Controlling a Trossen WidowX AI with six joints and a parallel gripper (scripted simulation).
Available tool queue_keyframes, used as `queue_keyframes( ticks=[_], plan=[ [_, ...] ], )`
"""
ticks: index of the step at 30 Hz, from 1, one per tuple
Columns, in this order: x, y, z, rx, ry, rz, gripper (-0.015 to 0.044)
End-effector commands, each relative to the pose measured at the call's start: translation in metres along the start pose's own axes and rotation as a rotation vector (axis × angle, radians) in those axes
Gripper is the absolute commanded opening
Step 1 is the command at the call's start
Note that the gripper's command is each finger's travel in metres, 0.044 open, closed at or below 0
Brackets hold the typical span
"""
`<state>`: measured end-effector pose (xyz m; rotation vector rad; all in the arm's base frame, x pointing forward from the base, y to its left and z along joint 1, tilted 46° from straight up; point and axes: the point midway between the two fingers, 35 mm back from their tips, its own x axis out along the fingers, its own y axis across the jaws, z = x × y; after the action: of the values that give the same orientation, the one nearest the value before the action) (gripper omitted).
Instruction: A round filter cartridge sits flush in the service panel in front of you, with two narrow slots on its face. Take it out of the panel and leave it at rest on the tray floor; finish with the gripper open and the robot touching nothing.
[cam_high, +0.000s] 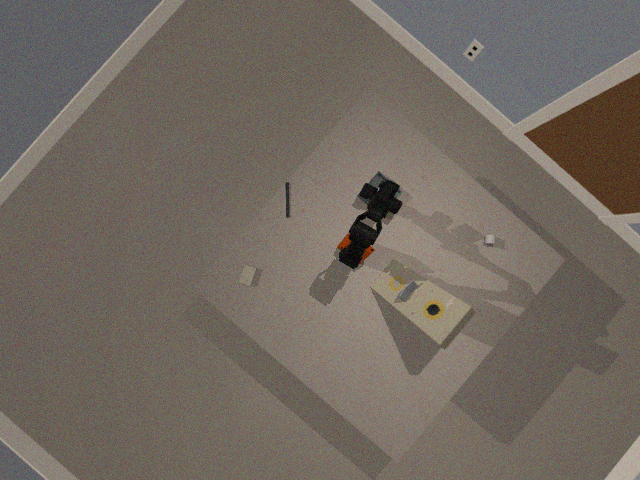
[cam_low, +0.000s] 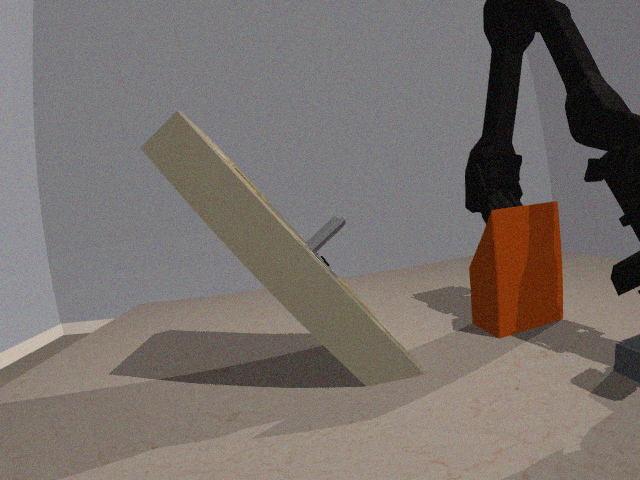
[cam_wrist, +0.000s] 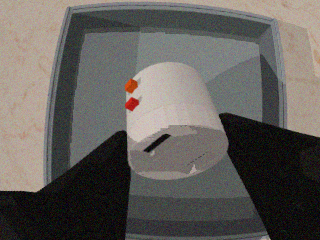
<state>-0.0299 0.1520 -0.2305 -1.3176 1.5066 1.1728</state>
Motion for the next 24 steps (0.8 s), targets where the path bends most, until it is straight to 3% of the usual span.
queue_keyframes(
  ticks=[1, 14, 17, 21, 24],
  plan=[
    [-0.001, 0.000, 0.002, -0.001, -0.006, 0.000, 0.0105],
    [-0.001, 0.000, 0.002, -0.001, -0.006, 0.000, 0.0440],
    [-0.008, 0.000, 0.008, -0.001, -0.006, 0.000, 0.0440],
    [-0.053, 0.000, 0.034, 0.000, -0.006, -0.001, 0.0440],
    [-0.062, 0.000, 0.037, 0.000, -0.006, -0.001, 0.0440]
  ],
)
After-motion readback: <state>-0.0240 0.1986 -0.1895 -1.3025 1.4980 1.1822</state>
